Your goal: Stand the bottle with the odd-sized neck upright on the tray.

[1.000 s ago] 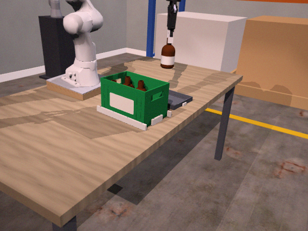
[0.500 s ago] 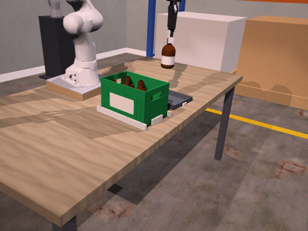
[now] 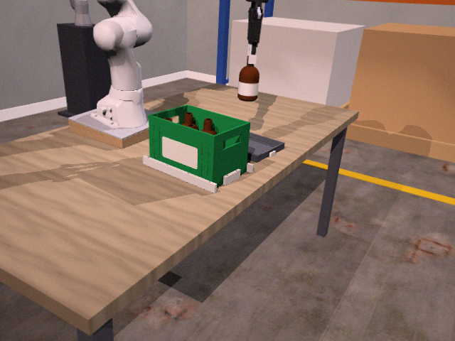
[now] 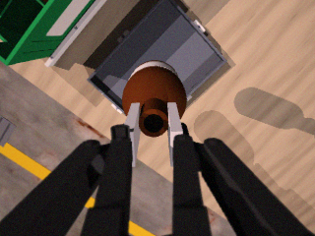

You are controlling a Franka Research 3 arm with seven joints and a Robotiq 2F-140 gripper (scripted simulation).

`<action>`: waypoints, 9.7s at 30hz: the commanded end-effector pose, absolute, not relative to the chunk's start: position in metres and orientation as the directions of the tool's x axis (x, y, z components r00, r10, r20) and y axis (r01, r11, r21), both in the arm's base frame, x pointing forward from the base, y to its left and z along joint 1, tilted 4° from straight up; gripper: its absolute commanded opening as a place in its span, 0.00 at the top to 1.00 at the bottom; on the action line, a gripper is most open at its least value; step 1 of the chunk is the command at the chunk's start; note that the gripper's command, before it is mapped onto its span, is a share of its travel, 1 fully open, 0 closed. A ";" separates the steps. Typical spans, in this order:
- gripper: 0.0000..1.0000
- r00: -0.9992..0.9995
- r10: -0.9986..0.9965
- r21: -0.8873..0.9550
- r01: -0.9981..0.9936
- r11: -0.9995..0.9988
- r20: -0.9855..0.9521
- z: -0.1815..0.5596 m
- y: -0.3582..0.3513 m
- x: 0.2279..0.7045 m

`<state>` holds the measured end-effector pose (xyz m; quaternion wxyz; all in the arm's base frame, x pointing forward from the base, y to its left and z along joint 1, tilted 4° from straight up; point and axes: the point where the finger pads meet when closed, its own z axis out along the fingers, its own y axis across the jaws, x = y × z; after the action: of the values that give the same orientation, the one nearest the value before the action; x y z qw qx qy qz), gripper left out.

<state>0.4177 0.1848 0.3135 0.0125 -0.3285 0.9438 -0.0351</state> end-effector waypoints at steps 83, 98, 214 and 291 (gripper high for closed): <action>0.90 -0.787 -0.617 -0.074 -0.615 0.785 -0.013 0.283 0.187 0.422; 0.90 -0.787 -0.617 -0.074 -0.615 0.785 -0.013 0.246 0.185 0.424; 0.90 -0.787 -0.617 -0.074 -0.615 0.785 -0.013 0.153 0.177 0.429; 0.90 -0.787 -0.617 -0.074 -0.615 0.785 -0.013 0.146 0.175 0.430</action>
<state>0.4269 0.1764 0.1459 0.0137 -0.3260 0.9447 -0.0315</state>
